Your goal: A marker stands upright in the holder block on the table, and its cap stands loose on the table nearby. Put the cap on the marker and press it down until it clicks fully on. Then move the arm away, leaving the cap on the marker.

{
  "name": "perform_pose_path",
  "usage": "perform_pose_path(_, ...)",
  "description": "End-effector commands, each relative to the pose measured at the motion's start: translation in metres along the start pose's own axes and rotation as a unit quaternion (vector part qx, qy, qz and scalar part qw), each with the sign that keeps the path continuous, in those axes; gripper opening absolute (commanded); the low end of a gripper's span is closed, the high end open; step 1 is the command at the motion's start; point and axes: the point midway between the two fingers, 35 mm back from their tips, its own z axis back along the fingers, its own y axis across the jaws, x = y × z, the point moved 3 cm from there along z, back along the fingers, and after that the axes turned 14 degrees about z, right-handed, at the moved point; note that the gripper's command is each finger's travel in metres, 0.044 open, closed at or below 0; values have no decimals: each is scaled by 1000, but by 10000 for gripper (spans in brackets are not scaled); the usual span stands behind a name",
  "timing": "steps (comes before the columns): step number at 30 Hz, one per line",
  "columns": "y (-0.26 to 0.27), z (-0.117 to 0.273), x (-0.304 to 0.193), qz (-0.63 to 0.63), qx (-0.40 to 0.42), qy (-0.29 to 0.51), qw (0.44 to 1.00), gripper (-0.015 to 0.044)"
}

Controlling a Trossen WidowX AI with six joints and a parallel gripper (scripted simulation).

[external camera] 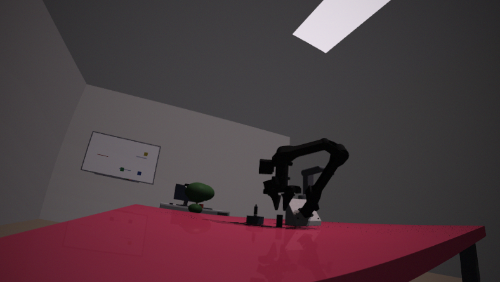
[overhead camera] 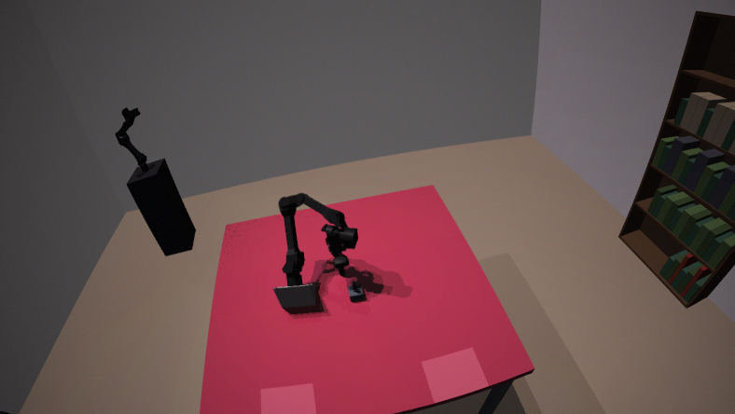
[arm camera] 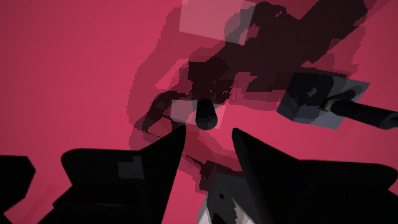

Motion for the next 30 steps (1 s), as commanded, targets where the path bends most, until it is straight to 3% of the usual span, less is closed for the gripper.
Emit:
perform_pose_path(1, 1, -5, 1, 1, -2, -4, 1000, 233)
perform_pose_path(30, 2, -51, 3, 1, -1, -4, 1000, 233)
